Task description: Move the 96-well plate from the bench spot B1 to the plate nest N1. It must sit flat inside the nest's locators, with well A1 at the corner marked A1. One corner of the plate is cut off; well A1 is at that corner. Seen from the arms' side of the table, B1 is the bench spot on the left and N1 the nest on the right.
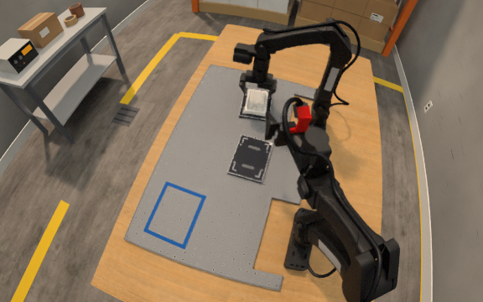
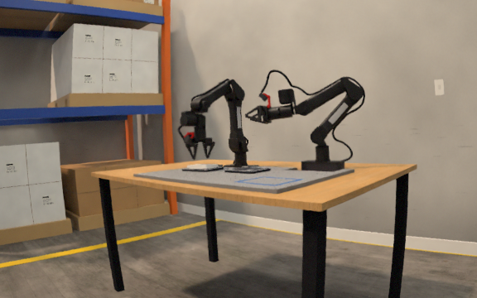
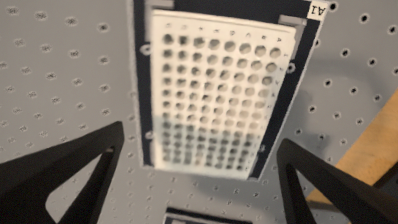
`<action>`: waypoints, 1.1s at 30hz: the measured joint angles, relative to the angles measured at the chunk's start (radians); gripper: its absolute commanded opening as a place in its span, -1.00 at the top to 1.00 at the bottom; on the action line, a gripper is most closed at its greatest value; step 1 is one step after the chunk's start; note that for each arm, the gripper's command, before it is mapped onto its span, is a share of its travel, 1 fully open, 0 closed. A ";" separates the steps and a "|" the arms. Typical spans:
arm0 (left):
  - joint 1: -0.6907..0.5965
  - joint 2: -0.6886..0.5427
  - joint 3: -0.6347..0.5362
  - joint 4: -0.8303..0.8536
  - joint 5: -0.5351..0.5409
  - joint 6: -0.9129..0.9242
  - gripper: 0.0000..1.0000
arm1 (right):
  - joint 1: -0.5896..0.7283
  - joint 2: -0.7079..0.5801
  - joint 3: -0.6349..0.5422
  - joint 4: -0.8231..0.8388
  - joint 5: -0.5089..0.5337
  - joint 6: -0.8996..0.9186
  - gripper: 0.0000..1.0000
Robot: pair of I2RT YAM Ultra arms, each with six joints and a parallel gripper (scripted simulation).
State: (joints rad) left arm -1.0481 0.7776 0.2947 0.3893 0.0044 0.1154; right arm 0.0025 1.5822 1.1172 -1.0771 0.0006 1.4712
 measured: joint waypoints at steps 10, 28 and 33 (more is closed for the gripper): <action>0.000 0.000 0.000 0.000 0.000 0.000 -1.00 | 0.000 -0.008 0.246 -0.215 0.000 0.001 -1.00; 0.000 0.000 0.000 0.000 0.000 0.000 -1.00 | 0.089 -0.156 0.119 -0.166 0.120 -0.343 -1.00; 0.000 0.000 0.000 0.000 0.000 0.000 -1.00 | 0.099 -0.220 0.061 -0.103 0.153 -0.488 -1.00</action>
State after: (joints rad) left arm -1.0481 0.7776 0.2947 0.3893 0.0044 0.1154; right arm 0.1013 1.3617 1.1782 -1.1805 0.1532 0.9833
